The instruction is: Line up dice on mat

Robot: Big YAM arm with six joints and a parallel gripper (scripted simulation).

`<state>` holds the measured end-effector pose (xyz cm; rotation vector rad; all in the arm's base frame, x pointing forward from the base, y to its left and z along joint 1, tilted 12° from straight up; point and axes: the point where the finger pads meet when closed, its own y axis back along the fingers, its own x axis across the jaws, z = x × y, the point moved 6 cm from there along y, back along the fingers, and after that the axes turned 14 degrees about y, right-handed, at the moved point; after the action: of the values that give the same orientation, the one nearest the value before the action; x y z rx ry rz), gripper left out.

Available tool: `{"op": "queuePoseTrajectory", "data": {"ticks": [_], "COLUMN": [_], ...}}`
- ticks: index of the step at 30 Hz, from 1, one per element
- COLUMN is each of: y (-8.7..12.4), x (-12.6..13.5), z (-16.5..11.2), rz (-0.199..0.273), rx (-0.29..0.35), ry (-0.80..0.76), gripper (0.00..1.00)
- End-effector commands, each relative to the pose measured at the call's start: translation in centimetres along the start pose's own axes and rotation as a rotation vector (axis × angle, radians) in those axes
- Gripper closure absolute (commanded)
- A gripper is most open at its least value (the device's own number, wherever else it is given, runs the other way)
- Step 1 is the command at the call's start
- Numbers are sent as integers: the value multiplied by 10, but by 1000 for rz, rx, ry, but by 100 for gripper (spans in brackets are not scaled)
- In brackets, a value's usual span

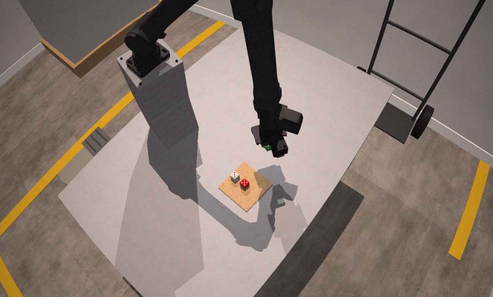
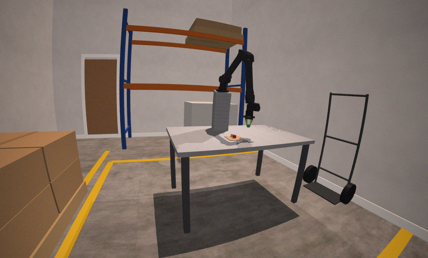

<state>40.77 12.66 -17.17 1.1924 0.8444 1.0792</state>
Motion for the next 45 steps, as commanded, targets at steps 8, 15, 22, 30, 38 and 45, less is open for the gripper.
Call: {"op": "queuePoseTrajectory", "data": {"ticks": [8,15,22,30,38,45], "y": [14,17,10,9,-2,-17], "x": [-60,-100,-109,-118,-113,-116], "z": [71,96,88,94,93,93], "rz": [5,-2,-1,-7,-4,-5], "rx": [-37,-42,-17,-20,-26,-25], "ry": [307,484,568,545,553,548], "gripper": [80,80,80,80,80,80]}}
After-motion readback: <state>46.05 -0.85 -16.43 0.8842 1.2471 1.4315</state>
